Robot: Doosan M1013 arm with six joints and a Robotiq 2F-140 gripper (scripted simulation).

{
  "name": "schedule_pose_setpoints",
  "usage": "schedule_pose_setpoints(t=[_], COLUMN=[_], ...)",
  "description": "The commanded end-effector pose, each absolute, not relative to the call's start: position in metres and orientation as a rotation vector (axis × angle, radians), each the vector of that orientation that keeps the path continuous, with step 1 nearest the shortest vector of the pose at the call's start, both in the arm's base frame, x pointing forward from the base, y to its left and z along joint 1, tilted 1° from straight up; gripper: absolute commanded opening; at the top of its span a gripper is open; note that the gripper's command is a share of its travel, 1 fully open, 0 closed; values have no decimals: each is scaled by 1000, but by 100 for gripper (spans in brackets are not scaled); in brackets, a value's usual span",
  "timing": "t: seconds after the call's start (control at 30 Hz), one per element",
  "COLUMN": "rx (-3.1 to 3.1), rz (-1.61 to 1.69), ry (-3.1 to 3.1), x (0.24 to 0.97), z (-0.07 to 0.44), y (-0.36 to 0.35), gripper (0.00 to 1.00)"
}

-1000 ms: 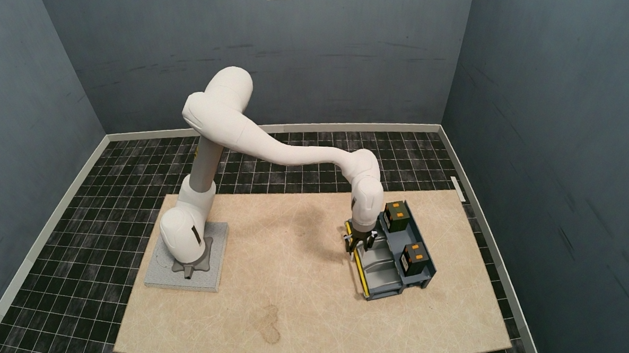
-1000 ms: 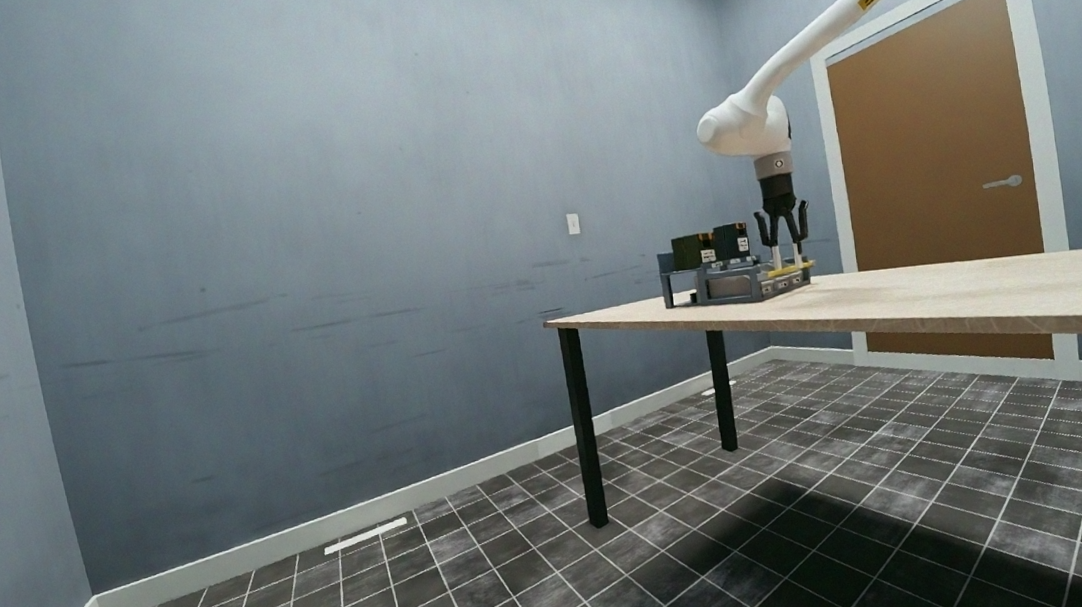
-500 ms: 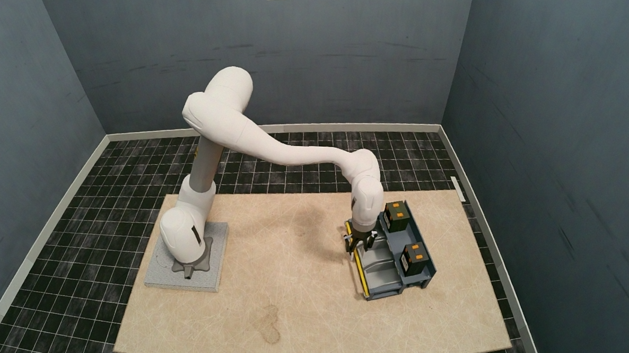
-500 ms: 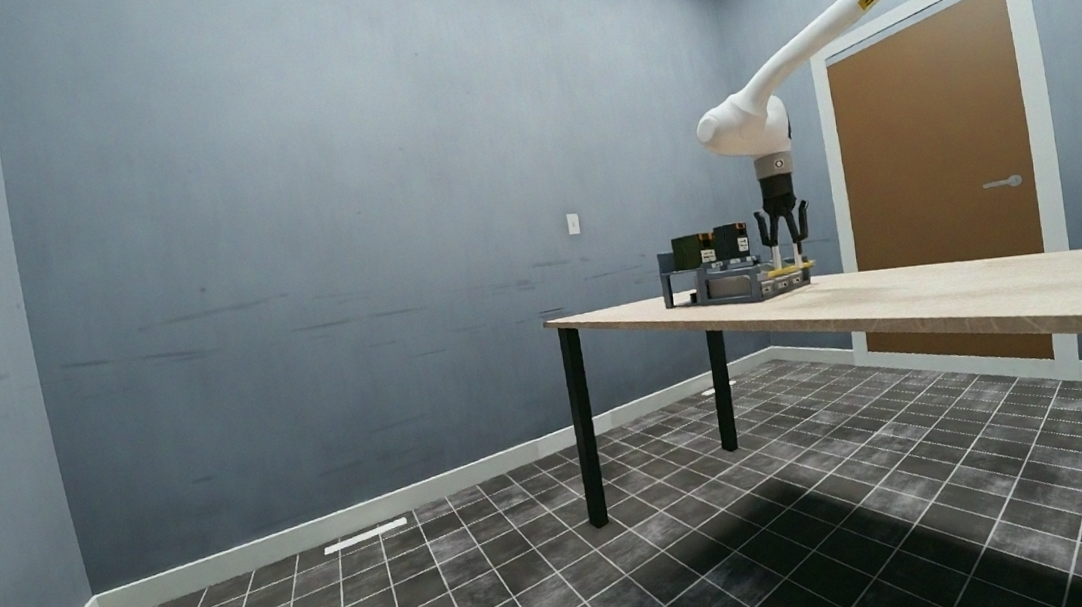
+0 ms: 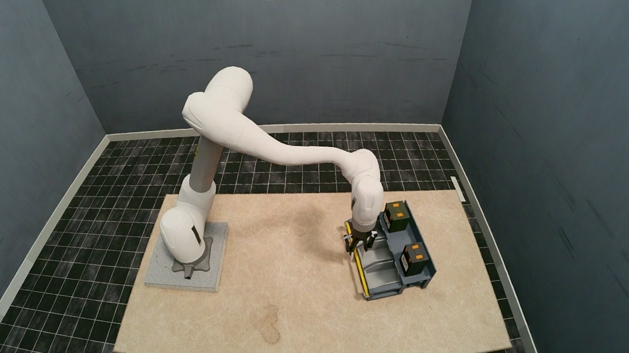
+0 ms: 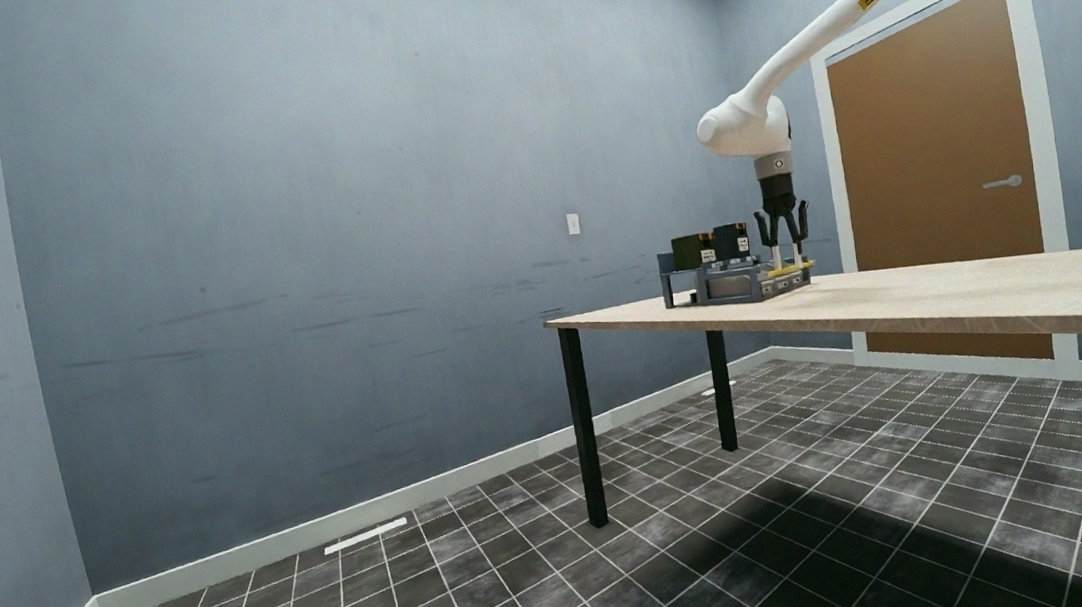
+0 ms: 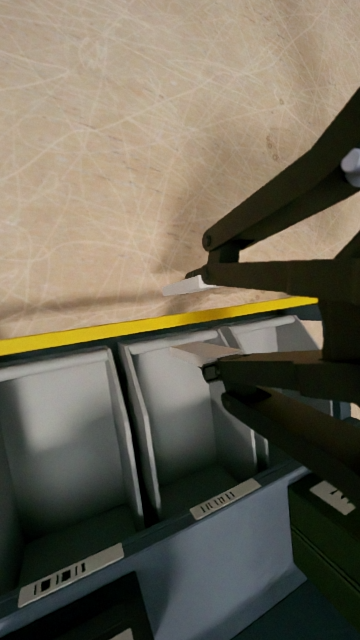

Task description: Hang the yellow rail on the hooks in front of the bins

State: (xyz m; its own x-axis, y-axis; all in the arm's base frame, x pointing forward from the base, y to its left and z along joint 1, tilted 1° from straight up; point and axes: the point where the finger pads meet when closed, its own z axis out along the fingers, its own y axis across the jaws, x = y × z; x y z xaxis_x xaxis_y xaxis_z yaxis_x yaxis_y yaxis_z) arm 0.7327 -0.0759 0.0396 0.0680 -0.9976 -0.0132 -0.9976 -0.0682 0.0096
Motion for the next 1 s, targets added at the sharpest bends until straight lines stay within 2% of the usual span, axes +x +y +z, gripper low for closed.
schedule_pose_setpoints(t=[0.0, 0.23, 0.4, 0.8, 0.97], rx=[-2294, -2294, -2294, -2294, -2294], rz=[25, 25, 25, 25, 25], ry=[2143, 2143, 2143, 2143, 2143], x=[733, 733, 733, 733, 734], z=[40, 40, 100, 100, 140], y=[-76, -76, -77, -77, -77], gripper=[37, 37, 37, 37, 37])
